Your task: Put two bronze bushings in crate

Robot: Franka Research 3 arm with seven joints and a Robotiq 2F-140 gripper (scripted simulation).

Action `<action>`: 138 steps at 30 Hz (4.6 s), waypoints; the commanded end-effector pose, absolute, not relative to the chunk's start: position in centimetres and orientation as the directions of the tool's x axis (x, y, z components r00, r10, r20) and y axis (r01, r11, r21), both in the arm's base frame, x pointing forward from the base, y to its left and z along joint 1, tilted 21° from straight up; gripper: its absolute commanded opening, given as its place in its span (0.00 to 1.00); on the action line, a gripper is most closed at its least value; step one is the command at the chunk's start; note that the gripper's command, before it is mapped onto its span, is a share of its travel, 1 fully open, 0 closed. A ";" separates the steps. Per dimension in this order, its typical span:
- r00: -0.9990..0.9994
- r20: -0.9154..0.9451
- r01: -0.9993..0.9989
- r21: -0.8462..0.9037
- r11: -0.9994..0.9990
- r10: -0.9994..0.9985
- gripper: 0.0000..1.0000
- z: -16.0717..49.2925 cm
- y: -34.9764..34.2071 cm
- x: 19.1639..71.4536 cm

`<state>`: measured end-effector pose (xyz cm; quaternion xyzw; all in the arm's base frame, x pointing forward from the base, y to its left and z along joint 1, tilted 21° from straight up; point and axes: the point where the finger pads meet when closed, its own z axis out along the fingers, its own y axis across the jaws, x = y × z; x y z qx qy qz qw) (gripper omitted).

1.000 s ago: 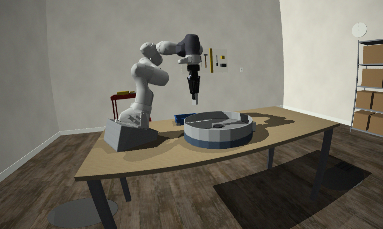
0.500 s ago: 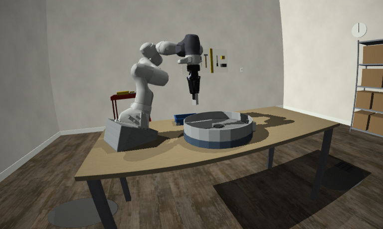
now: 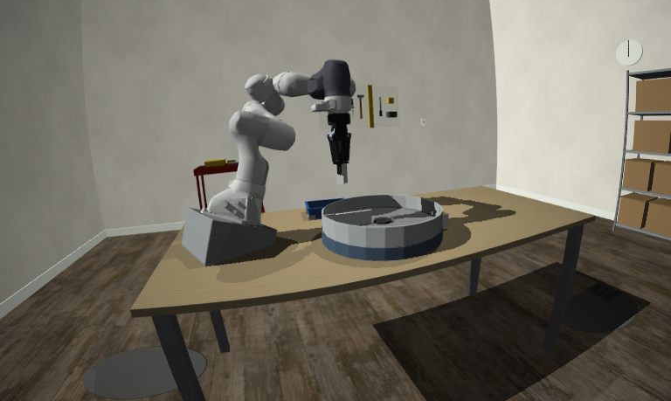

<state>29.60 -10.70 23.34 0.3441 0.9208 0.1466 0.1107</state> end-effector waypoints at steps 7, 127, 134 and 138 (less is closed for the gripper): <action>-0.735 -0.099 0.606 0.348 0.716 0.671 0.09 23.3 -10.6 29.6; -0.785 0.117 0.607 0.342 0.717 0.608 0.06 21.6 -9.9 30.6; -0.795 0.242 0.607 0.340 0.719 0.557 0.06 20.5 -9.4 31.2; -0.792 0.338 0.606 0.338 0.720 0.508 0.06 19.7 -9.1 31.7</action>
